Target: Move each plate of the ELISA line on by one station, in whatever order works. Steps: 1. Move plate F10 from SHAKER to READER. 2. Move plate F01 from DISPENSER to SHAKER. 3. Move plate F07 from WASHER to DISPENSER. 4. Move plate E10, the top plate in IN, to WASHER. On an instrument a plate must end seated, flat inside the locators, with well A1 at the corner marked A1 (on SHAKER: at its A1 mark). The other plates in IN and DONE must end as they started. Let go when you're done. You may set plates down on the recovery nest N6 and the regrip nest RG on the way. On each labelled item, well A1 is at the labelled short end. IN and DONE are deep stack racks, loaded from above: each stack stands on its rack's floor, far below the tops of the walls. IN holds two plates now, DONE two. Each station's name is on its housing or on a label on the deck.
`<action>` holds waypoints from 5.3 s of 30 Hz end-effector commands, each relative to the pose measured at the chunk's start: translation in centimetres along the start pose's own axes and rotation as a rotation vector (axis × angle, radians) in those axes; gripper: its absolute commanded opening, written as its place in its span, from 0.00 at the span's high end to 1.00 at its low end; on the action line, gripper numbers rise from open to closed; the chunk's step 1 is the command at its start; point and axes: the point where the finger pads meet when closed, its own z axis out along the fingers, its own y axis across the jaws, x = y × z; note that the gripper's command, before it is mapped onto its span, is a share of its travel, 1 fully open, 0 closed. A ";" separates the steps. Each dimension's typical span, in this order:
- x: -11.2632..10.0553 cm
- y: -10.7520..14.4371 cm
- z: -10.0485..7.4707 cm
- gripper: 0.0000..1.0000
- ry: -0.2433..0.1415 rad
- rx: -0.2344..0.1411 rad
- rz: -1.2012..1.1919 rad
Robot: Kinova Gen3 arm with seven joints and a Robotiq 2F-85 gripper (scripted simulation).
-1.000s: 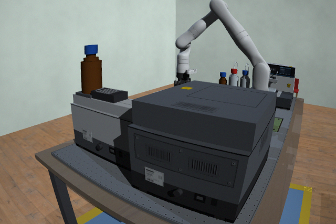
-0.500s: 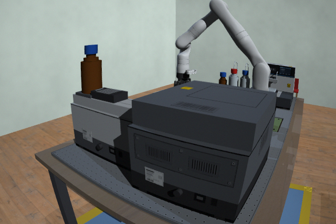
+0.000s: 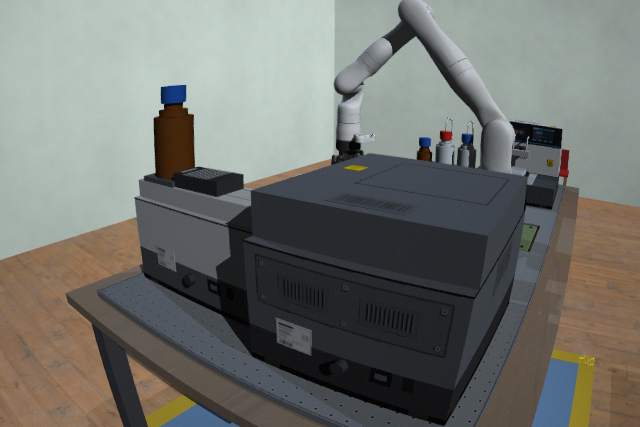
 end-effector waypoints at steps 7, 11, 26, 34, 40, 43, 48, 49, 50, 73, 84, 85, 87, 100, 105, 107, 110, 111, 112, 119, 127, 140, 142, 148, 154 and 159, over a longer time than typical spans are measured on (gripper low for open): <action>-0.1 0.0 0.2 0.00 -0.002 0.000 0.000; -0.1 0.0 0.3 0.00 -0.002 0.000 0.000; -0.1 0.0 0.7 0.00 -0.002 0.000 0.000; -0.1 0.0 0.7 0.00 -0.002 0.000 0.000; -0.1 0.0 0.7 0.00 -0.002 0.000 0.000; -0.1 0.0 0.7 0.06 -0.002 0.000 0.000; -0.1 0.0 0.7 0.06 -0.002 0.000 0.000; -0.1 0.0 0.7 0.06 -0.002 0.000 0.000; -0.1 0.0 0.7 0.06 -0.002 0.000 0.000; -0.1 0.0 0.7 0.06 -0.002 0.000 0.000; -0.1 0.0 0.7 0.06 -0.002 0.000 0.000; -0.1 0.0 0.7 0.06 -0.002 0.000 0.000; -0.1 0.0 0.7 0.06 -0.002 0.000 0.000; -0.1 0.0 0.4 0.06 -0.002 0.000 0.000; -0.1 0.0 0.3 0.06 -0.002 0.000 0.000; -0.1 0.0 0.2 0.06 -0.002 0.000 0.000; -0.1 0.0 0.2 0.06 -0.002 0.000 0.000; -0.1 0.0 0.1 0.06 -0.002 0.000 0.000; -0.1 0.0 0.1 0.06 -0.002 0.000 0.000; -0.1 0.0 -0.1 0.06 -0.002 0.000 0.000; -0.1 0.0 -0.3 0.06 -0.002 0.000 0.000; -0.1 0.0 -1.2 0.06 -0.002 0.000 0.000; -0.1 0.0 -1.2 0.06 -0.002 0.000 0.000; -0.1 0.0 -2.0 0.06 -0.002 0.000 0.000; -0.1 0.0 -2.8 0.06 -0.002 0.000 0.000; -0.1 0.0 -3.2 0.06 -0.002 0.000 0.000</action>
